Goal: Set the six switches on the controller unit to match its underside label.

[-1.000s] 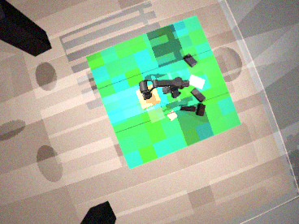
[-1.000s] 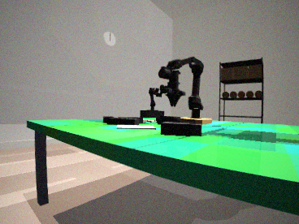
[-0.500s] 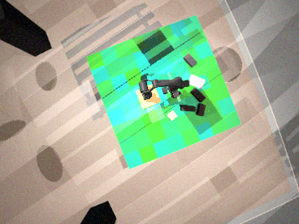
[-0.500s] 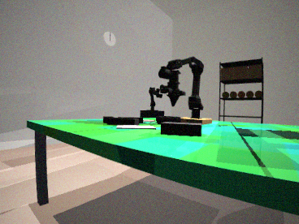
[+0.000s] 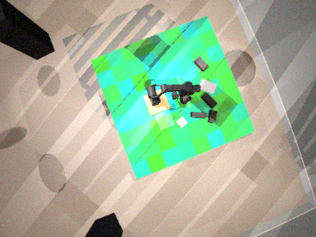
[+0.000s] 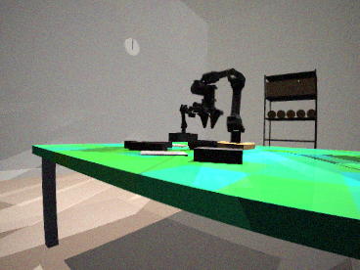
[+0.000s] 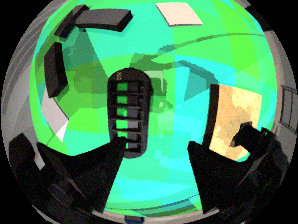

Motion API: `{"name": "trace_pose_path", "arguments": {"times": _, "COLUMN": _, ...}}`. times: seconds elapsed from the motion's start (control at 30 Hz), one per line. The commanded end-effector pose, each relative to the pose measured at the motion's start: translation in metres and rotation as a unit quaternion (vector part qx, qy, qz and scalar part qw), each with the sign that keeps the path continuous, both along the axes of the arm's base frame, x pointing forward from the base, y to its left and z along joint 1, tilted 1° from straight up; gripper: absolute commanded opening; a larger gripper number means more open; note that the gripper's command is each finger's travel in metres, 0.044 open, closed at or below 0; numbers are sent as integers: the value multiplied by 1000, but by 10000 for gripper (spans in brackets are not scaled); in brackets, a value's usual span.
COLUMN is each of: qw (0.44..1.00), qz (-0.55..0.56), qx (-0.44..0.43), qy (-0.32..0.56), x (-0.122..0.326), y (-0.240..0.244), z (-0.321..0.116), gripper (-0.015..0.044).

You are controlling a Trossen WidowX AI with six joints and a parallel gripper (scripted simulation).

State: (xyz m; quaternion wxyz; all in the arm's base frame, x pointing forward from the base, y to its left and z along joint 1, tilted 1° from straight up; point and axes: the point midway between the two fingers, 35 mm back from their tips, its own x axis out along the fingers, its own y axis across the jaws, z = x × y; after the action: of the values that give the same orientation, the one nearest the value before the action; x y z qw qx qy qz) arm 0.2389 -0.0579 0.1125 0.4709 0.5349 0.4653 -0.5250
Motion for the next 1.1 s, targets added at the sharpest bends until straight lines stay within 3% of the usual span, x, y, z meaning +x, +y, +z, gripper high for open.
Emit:
{"name": "trace_pose_path", "arguments": {"times": 0.0, "qw": 1000, "qz": 0, "qx": 0, "qy": 0, "x": 0, "y": 0, "z": 0, "gripper": 420}}
{"name": "trace_pose_path", "arguments": {"times": 0.1, "qw": 1000, "qz": 0, "qx": 0, "qy": 0, "x": 0, "y": 0, "z": 0, "gripper": 440}}
{"name": "trace_pose_path", "arguments": {"times": 0.5, "qw": 990, "qz": 2, "qx": -14, "qy": -139, "x": -8, "y": 50, "z": -47, "gripper": 125}}
{"name": "trace_pose_path", "arguments": {"times": 0.67, "qw": 989, "qz": 2, "qx": -13, "qy": -148, "x": -8, "y": 53, "z": -50, "gripper": 0}}
{"name": "trace_pose_path", "arguments": {"times": 1.07, "qw": 989, "qz": 2, "qx": -13, "qy": -148, "x": -8, "y": 53, "z": -50, "gripper": 0}}
